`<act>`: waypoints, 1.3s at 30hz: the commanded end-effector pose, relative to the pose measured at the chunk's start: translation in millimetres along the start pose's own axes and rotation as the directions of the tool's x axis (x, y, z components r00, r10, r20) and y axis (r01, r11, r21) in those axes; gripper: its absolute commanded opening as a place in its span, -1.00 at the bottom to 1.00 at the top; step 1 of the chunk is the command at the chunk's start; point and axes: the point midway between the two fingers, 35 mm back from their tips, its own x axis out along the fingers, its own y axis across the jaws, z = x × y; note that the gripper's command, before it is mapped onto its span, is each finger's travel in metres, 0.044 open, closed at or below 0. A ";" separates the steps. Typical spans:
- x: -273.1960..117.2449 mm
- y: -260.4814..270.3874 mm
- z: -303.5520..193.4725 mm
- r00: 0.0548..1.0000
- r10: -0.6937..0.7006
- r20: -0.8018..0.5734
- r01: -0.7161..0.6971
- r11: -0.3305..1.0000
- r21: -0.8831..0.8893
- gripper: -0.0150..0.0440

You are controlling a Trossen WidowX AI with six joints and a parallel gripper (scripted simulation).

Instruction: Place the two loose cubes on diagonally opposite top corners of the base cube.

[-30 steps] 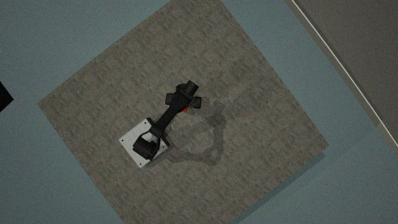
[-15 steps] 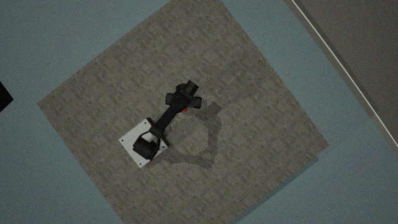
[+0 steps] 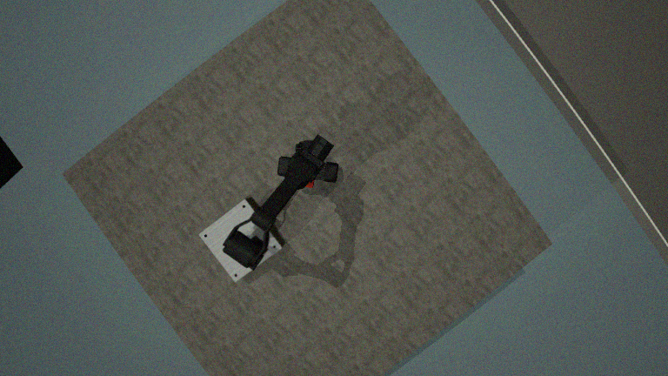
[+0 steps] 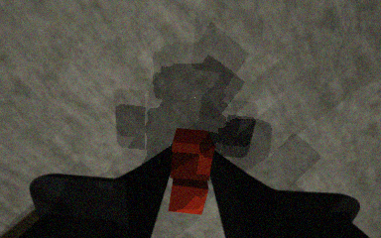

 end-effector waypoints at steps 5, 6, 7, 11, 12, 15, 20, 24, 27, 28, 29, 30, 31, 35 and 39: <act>1.6 0.2 -2.0 1.000 -0.002 -0.007 0.002 1.000 -0.004 -0.14; 1.6 0.2 -2.0 1.000 -0.002 -0.007 0.002 1.000 -0.004 -0.14; 1.6 0.2 -2.0 1.000 -0.002 -0.007 0.002 1.000 -0.004 -0.14; 1.6 0.2 -2.0 1.000 -0.002 -0.007 0.002 1.000 -0.004 -0.14; 1.6 0.2 -2.0 1.000 -0.002 -0.007 0.002 1.000 -0.004 -0.05; 1.6 0.2 -2.0 1.000 -0.002 -0.007 0.002 1.000 -0.004 0.20; 1.6 0.2 -2.0 1.000 -0.002 -0.007 0.002 1.000 -0.004 0.20; -8.8 0.0 0.1 1.000 0.000 0.000 0.000 1.000 0.000 0.20; -12.2 0.0 0.1 1.000 0.000 0.000 0.000 1.000 0.000 0.20; -13.5 0.0 0.1 1.000 0.000 0.000 0.000 1.000 0.000 0.20; -14.9 0.0 0.1 1.000 0.000 0.000 0.000 1.000 0.000 0.20; -16.2 0.0 0.1 1.000 0.000 0.000 0.000 1.000 0.000 0.20; -17.6 0.0 0.1 1.000 0.000 0.000 0.000 1.000 0.000 0.20; -22.9 0.0 0.2 1.000 0.000 0.000 0.000 1.000 0.000 0.20; -28.2 0.0 0.3 1.000 0.000 0.000 0.000 1.000 0.000 0.20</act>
